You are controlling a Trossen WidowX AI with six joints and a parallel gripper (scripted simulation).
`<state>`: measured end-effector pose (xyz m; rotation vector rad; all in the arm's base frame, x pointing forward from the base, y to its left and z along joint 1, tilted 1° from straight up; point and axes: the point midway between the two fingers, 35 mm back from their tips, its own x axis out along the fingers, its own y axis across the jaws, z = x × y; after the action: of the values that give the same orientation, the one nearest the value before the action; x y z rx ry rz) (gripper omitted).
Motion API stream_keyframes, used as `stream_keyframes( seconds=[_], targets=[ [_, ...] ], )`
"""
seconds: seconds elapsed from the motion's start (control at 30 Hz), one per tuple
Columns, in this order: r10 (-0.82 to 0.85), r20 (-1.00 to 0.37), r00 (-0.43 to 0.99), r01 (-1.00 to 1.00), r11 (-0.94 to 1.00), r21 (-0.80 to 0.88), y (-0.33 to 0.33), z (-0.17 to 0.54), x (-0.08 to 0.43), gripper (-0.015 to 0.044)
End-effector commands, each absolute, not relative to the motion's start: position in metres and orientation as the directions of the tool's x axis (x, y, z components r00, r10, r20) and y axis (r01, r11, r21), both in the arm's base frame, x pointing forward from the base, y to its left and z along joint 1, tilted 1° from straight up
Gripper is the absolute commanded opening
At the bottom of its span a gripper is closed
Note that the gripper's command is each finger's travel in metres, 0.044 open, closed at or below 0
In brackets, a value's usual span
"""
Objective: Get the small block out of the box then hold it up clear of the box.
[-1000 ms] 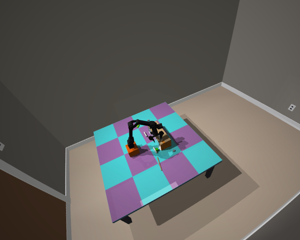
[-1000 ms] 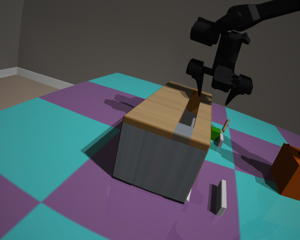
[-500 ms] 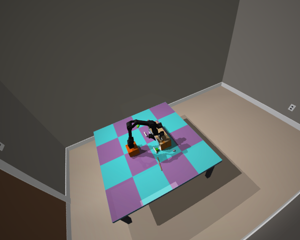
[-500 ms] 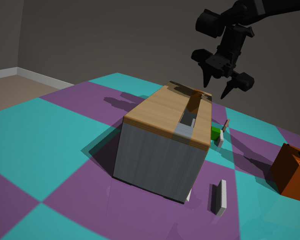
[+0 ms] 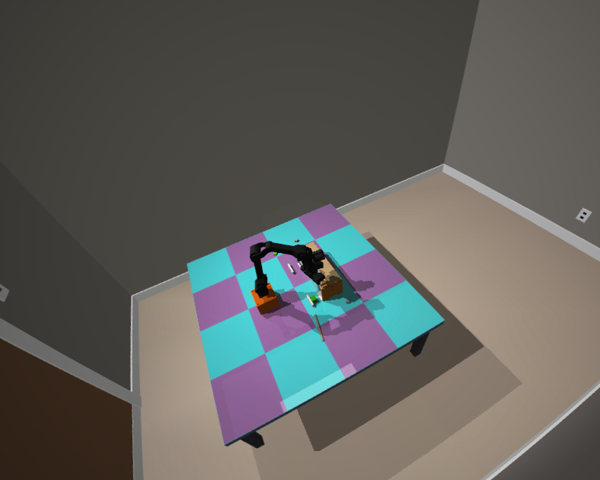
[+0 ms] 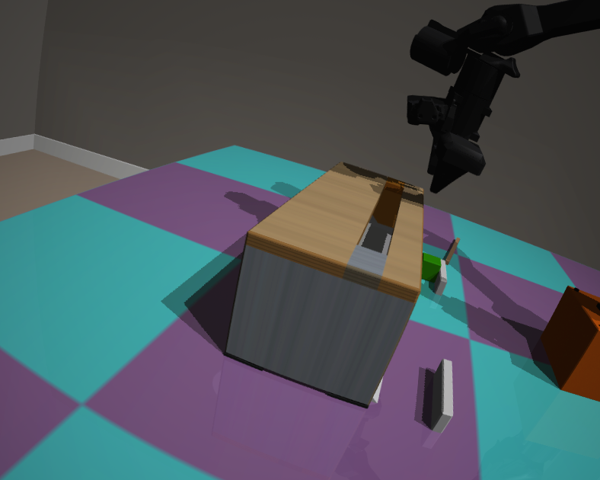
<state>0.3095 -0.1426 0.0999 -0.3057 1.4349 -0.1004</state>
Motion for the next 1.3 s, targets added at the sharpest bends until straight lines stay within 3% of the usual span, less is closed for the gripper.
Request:
stream_keyframes(
  seconds=[0.0, 0.3, 0.57, 0.93, 1.27],
  targets=[
    [-0.176, -0.959, 0.223, 0.714, 0.699, 0.037, -0.154, 0.103, 0.296, 0.0285],
    [-0.133, -0.954, 0.269, 0.944, 0.235, 0.233, -0.158, 0.104, 0.290, 0.0285],
    [-0.098, -0.945, 0.312, 0.913, -0.243, 0.327, -0.160, 0.104, 0.284, 0.0285],
    [-0.058, -0.927, 0.371, 0.549, -0.791, 0.269, -0.163, 0.106, 0.277, 0.0285],
    [-0.031, -0.907, 0.419, 0.040, -0.998, 0.052, -0.165, 0.108, 0.272, 0.0285]
  ],
)
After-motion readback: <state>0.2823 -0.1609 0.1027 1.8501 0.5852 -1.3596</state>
